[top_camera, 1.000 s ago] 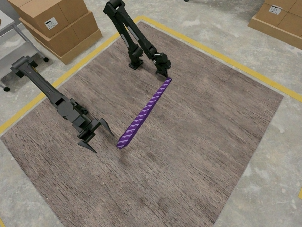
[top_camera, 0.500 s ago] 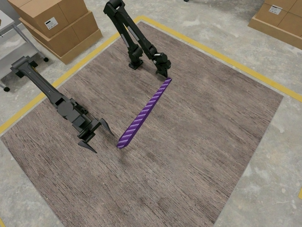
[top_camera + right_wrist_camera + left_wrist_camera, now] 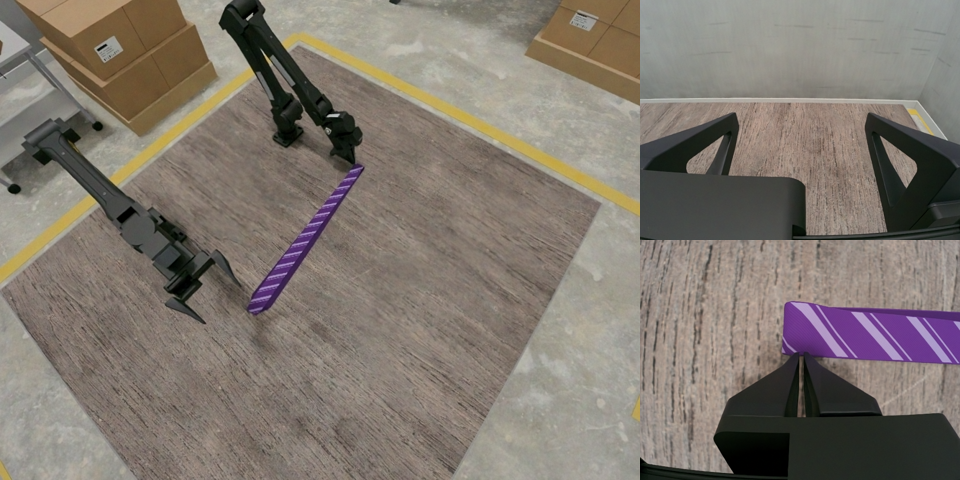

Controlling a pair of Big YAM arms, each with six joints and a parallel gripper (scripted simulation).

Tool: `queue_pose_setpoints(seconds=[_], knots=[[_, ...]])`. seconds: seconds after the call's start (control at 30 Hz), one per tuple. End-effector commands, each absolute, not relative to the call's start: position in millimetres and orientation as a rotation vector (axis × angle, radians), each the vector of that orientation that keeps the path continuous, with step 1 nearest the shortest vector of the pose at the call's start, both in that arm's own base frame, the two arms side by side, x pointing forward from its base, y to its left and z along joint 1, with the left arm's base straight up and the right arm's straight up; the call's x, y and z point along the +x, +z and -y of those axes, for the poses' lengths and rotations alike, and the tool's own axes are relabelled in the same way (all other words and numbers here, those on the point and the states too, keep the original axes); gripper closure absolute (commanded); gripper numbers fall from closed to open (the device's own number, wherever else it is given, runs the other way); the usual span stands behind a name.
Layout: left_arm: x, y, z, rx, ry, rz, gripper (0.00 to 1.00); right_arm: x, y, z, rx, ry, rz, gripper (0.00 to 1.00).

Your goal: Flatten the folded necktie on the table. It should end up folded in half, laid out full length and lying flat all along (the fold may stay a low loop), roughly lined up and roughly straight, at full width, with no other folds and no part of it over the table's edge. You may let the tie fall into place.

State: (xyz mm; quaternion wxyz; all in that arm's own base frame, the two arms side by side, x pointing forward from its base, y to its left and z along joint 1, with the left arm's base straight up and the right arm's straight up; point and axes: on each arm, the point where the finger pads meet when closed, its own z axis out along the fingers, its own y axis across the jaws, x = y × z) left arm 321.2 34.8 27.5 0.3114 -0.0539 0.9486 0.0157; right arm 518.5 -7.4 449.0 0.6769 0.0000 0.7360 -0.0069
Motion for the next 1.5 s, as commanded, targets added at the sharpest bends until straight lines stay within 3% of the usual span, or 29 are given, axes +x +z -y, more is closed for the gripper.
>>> queue_pose_setpoints(seconds=[0.0,0.9,1.47], knots=[[348.0,50.6,-39.3,-0.137,0.05,-2.44,0.96,520.7,481.3,0.3,0.0,0.001,-1.591,0.0],[348.0,50.6,-39.3,-0.137,0.05,-2.44,0.96,520.7,481.3,0.3,0.0,0.001,-1.591,0.0],[360.8,82.4,-36.4,-0.126,0.046,-2.378,0.8,520.7,481.3,0.3,0.0,0.001,-1.591,0.0]])
